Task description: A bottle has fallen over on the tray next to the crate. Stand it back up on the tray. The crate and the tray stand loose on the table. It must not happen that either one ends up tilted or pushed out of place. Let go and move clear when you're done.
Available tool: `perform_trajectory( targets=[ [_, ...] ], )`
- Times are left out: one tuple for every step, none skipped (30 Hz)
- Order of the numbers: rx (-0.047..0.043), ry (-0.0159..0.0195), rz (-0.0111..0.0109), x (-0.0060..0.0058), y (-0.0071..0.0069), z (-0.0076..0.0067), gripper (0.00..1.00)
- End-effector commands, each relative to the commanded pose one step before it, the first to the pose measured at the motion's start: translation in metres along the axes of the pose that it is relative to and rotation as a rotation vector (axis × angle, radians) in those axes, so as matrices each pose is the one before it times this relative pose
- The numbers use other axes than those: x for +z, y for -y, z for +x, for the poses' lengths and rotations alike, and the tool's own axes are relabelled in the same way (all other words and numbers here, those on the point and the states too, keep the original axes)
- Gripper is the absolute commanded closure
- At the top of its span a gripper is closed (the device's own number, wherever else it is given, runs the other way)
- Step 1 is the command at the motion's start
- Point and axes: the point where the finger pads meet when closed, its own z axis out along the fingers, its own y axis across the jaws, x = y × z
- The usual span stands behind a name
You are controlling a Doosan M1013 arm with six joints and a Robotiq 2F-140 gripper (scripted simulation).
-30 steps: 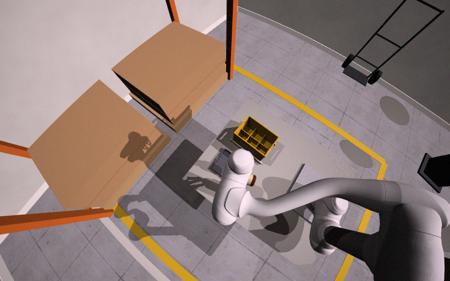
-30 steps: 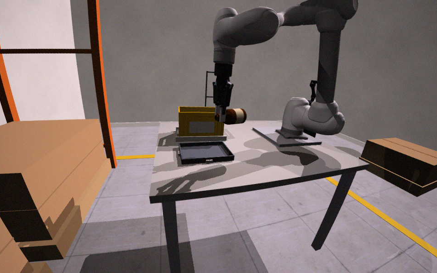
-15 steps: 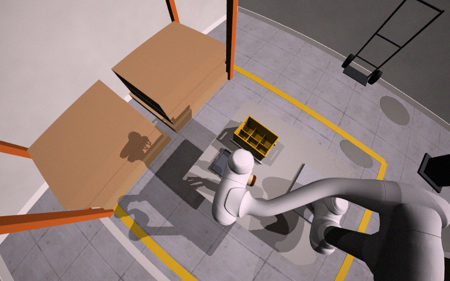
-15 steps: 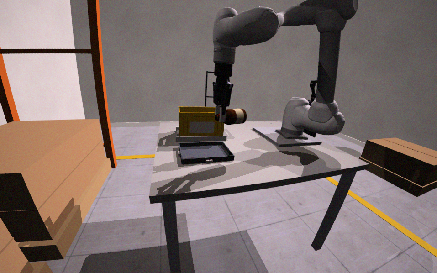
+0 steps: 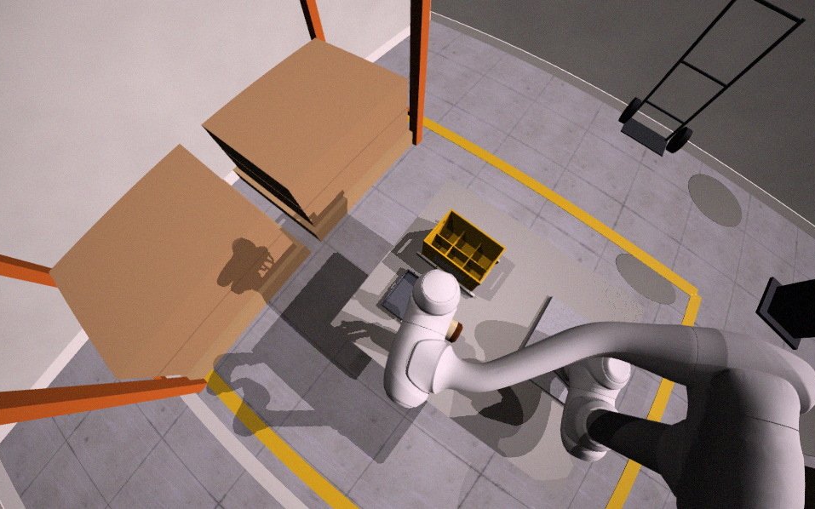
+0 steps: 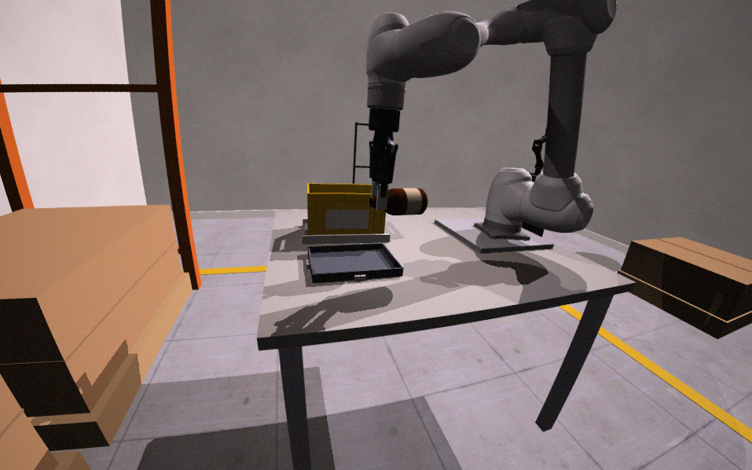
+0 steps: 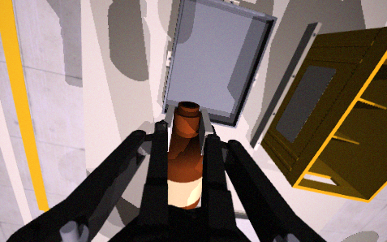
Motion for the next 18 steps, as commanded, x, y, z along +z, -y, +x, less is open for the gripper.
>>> perform_trajectory(
  targets=[
    [0.04889, -0.00026, -0.00083, -0.00012, 0.00002, -0.00004, 0.9],
    [0.0, 0.0, 0.0, 0.0, 0.0, 0.0, 0.9],
    [0.0, 0.0, 0.0, 0.0, 0.0, 0.0, 0.9],
    [0.01079, 0.0, 0.0, 0.0, 0.0, 0.0, 0.9],
    [0.0092, 0.0, 0.0, 0.0, 0.0, 0.0, 0.9],
    [0.00754, 0.0, 0.0, 0.0, 0.0, 0.0, 0.9],
    [0.00587, 0.0, 0.0, 0.0, 0.0, 0.0, 0.9],
    [0.00426, 0.0, 0.0, 0.0, 0.0, 0.0, 0.9],
    [0.00279, 0.0, 0.0, 0.0, 0.0, 0.0, 0.9],
    [0.00154, 0.0, 0.0, 0.0, 0.0, 0.0, 0.9],
    [0.00061, 0.0, 0.0, 0.0, 0.0, 0.0, 0.9],
    [0.00009, 0.0, 0.0, 0.0, 0.0, 0.0, 0.9],
    [0.0, 0.0, 0.0, 0.0, 0.0, 0.0, 0.9],
    [0.0, 0.0, 0.0, 0.0, 0.0, 0.0, 0.9],
    [0.0, 0.0, 0.0, 0.0, 0.0, 0.0, 0.9],
    [0.0, 0.0, 0.0, 0.0, 0.0, 0.0, 0.9],
    [0.0, 0.0, 0.0, 0.0, 0.0, 0.0, 0.9],
    [0.0, 0.0, 0.0, 0.0, 0.0, 0.0, 0.9]
  ],
)
